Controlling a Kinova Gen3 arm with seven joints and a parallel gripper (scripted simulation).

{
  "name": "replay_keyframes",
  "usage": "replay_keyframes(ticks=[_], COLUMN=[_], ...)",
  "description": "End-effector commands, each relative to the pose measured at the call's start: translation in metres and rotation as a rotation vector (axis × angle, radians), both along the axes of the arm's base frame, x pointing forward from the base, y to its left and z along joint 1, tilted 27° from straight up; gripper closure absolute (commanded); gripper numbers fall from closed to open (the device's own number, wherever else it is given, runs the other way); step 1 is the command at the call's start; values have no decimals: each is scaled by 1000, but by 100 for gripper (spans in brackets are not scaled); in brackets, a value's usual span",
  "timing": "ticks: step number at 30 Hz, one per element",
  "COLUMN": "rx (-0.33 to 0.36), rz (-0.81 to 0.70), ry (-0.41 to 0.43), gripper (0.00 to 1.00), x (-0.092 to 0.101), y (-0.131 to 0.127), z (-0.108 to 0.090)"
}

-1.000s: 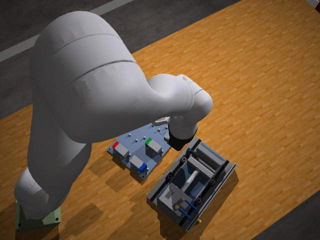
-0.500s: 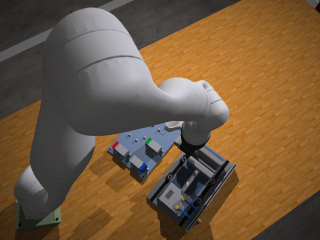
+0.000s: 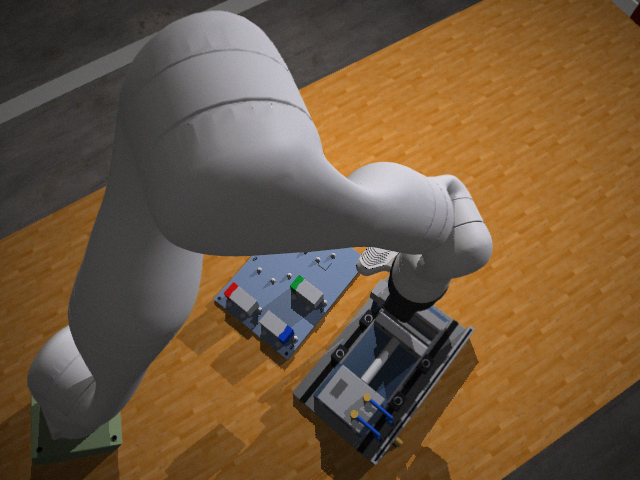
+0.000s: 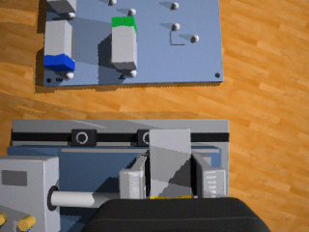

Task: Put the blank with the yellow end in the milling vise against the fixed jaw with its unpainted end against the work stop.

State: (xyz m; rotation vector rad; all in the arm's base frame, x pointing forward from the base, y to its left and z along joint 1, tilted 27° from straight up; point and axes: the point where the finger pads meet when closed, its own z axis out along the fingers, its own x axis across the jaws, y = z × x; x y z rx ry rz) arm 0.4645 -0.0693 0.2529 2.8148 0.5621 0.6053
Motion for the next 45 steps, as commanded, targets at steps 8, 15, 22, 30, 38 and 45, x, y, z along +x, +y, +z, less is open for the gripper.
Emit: replay_keyframes(ticks=[8, 15, 22, 30, 38, 45], rx=[-5, -3, -4, -3, -5, -5], rz=[-24, -14, -21, -17, -22, -25], ry=[1, -3, 0, -3, 0, 1], gripper=[100, 100, 100, 100, 100, 100], x=[18, 23, 28, 31, 29, 28], y=[-39, -43, -58, -61, -60, -60], z=[10, 14, 16, 18, 15, 14])
